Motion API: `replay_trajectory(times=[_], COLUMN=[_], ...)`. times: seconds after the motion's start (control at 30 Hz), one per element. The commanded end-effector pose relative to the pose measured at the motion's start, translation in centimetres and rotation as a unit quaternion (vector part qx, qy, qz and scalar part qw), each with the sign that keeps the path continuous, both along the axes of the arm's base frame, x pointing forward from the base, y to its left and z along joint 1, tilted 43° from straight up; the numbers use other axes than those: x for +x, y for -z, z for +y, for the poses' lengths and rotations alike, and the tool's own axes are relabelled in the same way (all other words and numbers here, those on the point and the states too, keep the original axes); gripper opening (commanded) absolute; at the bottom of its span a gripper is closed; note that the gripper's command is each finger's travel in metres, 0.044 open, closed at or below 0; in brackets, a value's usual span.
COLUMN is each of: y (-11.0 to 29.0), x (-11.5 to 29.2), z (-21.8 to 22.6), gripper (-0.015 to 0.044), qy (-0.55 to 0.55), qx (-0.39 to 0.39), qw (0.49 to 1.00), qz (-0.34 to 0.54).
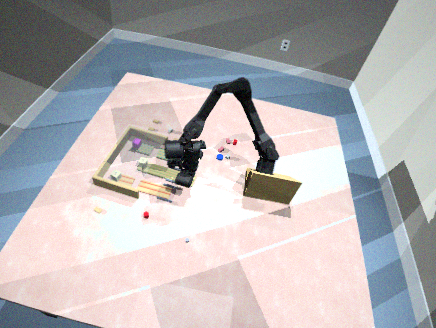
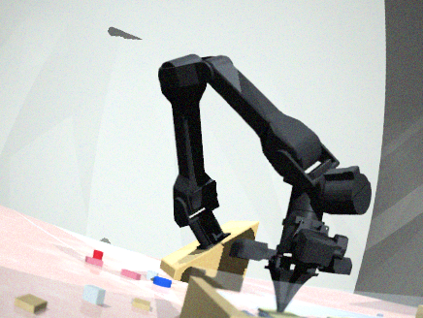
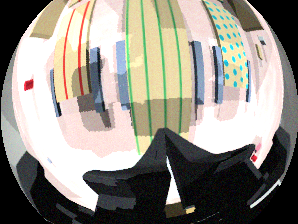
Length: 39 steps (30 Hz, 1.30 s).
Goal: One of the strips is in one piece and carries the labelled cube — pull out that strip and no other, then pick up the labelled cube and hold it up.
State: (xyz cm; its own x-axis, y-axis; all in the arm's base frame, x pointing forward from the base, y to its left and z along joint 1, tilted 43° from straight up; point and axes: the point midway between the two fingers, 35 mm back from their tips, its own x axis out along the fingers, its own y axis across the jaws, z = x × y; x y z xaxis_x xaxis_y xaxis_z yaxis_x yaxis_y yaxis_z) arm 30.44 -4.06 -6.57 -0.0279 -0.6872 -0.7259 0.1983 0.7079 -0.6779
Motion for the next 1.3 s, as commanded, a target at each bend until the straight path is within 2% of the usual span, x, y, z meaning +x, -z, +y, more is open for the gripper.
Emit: replay_trajectory(times=[0.0,1.27], y=[0.5,1.0], x=[-1.6,-6.4], z=[-0.1,0.8], gripper=[0.0,0.0], qy=[0.006,0.005], qx=[0.004,0.004], qw=[1.0,1.0], qz=[0.015,0.016])
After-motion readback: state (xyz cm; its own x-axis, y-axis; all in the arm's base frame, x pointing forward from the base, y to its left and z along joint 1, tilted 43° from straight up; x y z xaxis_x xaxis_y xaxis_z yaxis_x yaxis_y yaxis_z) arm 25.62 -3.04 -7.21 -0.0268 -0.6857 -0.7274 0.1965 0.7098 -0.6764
